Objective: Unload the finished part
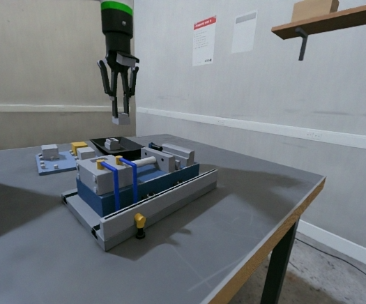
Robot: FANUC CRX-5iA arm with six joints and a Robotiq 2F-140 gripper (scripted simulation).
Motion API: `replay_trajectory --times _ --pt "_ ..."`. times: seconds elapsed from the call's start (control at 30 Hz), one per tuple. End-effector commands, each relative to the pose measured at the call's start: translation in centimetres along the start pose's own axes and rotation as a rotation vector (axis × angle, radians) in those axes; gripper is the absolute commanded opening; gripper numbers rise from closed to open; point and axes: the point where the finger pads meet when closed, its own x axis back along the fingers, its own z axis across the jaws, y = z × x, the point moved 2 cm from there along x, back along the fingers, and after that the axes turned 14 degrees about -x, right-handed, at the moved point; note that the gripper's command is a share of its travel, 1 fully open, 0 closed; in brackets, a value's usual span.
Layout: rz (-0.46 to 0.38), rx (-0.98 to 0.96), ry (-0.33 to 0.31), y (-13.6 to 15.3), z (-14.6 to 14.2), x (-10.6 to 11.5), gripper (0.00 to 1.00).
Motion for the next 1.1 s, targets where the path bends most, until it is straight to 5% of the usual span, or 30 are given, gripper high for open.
replay_trajectory --times 0.0,1.07 --pt "-0.001 0.000 -0.002 0.0 0.0 0.1 0.10" --pt "-0.001 0.000 -0.002 0.1 -0.1 -2.1 0.10"
